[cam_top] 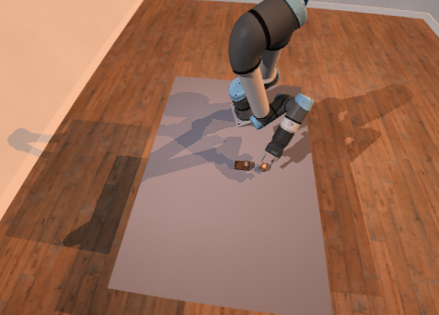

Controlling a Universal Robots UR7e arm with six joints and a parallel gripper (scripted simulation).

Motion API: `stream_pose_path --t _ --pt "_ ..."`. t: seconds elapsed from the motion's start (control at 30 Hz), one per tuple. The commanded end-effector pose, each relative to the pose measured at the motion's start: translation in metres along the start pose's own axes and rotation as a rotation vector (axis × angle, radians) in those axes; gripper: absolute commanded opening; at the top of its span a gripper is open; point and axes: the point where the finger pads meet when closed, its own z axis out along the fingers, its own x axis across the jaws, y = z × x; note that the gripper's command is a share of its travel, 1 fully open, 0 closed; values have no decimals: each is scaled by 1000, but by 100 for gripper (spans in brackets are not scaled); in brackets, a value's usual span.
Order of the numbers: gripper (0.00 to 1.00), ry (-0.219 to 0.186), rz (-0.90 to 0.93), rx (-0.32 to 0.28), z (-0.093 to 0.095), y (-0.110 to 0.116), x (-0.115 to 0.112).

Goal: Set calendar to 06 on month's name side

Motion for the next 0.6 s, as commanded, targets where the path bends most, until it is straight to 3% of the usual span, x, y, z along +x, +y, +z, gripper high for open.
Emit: stream_pose_path --t 0.0,0.57 --pt "90 0 1 -1 0 0 0" --pt "90 0 1 -1 8 -8 0"
